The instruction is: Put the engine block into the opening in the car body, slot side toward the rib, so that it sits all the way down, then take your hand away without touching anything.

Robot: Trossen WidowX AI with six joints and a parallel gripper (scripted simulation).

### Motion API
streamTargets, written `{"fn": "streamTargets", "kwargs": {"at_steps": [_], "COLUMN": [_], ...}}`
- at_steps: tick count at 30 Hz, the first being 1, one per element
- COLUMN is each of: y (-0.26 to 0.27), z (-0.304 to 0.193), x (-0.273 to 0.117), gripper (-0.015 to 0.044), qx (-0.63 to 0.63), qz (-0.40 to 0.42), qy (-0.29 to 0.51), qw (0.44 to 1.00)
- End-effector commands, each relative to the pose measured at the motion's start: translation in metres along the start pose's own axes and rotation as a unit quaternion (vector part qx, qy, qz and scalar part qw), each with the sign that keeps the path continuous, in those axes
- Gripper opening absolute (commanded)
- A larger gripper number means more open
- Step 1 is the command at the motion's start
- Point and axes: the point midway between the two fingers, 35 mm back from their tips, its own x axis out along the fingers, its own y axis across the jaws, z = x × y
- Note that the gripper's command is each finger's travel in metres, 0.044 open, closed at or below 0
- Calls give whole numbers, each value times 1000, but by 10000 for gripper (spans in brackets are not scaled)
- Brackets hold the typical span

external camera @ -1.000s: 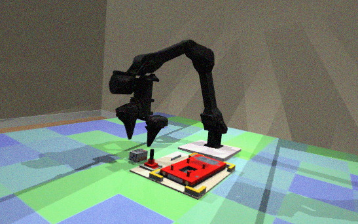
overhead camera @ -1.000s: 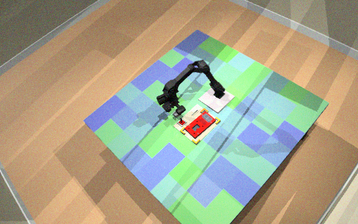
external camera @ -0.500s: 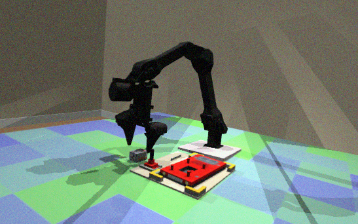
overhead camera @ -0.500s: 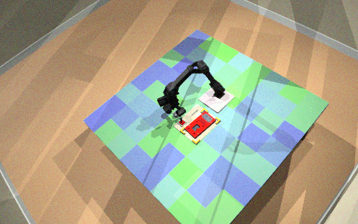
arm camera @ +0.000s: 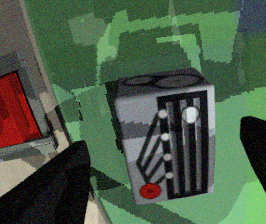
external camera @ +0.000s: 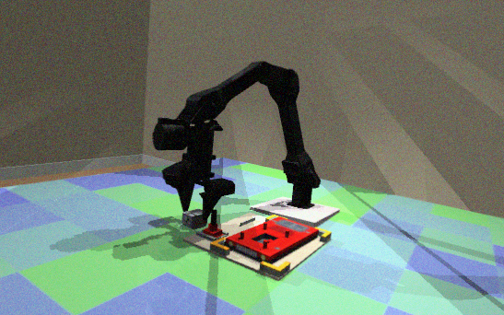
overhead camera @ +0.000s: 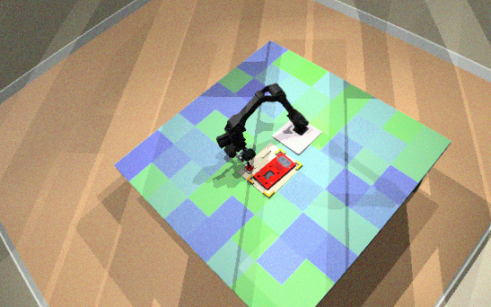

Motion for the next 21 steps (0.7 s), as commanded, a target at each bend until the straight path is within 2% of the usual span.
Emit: {"fn": "streamTargets", "kwargs": {"at_steps": [1,4,11,15,21], "y": [-1,-1,-1,-1,-1], "z": [-2,-2,-2,0,3], "x": [3,3,3,-2,-21], "gripper": [230,151,105,0,0], "qx": [-2,-2,-2,-2,-2], "qz": [-2,-2,-2,-2,-2], "qy": [4,4,4,4,4], "qw": [1000,1000,1000,1000,1000]}}
